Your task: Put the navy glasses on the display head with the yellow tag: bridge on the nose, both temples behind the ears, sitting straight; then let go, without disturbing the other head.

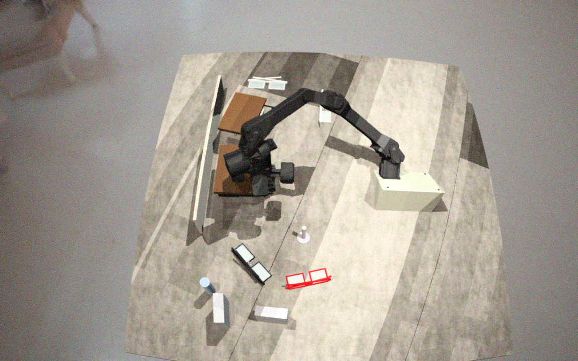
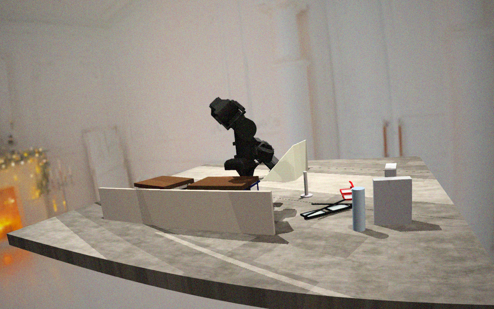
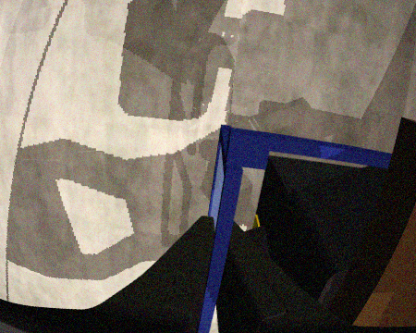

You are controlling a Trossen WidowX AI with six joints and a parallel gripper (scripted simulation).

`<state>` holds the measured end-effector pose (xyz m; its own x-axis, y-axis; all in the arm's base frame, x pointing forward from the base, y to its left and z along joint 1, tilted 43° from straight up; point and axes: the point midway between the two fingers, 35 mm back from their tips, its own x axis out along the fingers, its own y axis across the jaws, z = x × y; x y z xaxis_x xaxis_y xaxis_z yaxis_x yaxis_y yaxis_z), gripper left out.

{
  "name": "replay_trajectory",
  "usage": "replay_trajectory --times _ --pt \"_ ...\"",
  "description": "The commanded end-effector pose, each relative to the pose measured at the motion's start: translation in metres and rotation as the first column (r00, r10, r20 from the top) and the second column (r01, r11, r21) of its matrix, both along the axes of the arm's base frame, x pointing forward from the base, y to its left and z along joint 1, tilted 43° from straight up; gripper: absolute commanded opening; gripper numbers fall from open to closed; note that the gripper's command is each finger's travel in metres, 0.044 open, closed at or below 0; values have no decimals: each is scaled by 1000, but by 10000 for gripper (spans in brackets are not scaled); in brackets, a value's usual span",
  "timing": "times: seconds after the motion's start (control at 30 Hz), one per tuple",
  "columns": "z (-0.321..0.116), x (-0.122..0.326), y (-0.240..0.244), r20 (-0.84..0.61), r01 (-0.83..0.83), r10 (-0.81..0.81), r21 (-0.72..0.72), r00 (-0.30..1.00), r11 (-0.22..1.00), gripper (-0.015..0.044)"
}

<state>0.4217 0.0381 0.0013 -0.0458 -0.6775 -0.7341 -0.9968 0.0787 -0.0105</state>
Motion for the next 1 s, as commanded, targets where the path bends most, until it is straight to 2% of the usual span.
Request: replay_trajectory --times 0.0,0.67,0.8,0.97 --pt "0 1 -1 -1 -6 6 -4 1000 1000 0" --pt "-3 0 -4 -1 -6 6 -5 1000 1000 0" --pt "-3 0 -2 1 1 -1 1 1000 1000 105" --pt "-3 0 -2 1 1 -1 1 1000 1000 108"
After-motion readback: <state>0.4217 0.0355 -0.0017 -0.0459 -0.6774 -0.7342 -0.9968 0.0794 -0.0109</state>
